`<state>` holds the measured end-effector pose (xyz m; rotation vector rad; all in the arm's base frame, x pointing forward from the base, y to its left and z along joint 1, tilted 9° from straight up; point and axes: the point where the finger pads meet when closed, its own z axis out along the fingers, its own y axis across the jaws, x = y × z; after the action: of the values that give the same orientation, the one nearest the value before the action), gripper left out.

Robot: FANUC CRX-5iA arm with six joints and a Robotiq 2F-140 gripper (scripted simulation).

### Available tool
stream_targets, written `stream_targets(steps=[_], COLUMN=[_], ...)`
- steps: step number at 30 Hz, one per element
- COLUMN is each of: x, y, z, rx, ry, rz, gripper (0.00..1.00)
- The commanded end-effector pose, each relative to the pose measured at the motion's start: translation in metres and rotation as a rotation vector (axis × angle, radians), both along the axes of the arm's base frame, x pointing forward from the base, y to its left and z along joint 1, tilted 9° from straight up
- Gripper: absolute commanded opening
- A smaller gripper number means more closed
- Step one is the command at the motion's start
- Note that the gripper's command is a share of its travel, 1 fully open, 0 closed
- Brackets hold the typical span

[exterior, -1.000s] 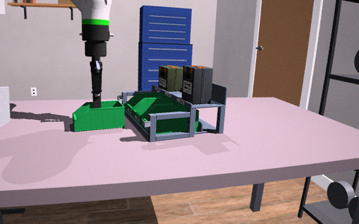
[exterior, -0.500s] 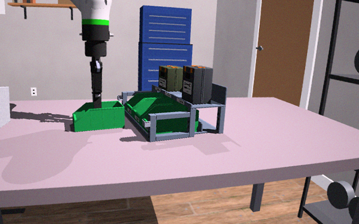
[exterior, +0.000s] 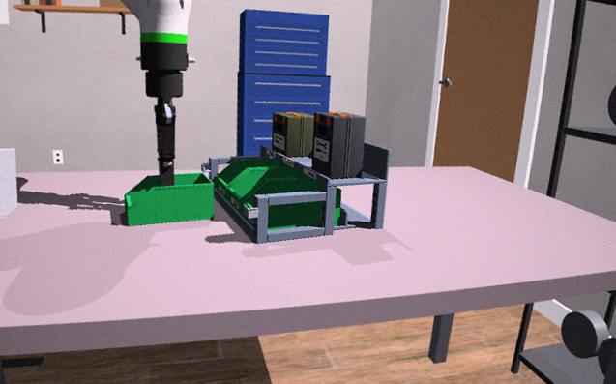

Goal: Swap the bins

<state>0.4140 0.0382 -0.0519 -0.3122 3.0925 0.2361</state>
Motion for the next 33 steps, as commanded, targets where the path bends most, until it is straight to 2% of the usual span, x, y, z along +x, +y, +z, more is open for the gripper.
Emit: stream_targets(steps=[1, 23, 33], x=[0.001, 0.001, 0.001], y=[0.0, -0.001, -0.002], z=[0.001, 0.005, 0.013], rx=[0.0, 0.0, 0.0], ry=[-0.001, -0.001, -0.001], rz=[0.0, 0.0, 0.0], gripper=[0.24, 0.24, 0.24])
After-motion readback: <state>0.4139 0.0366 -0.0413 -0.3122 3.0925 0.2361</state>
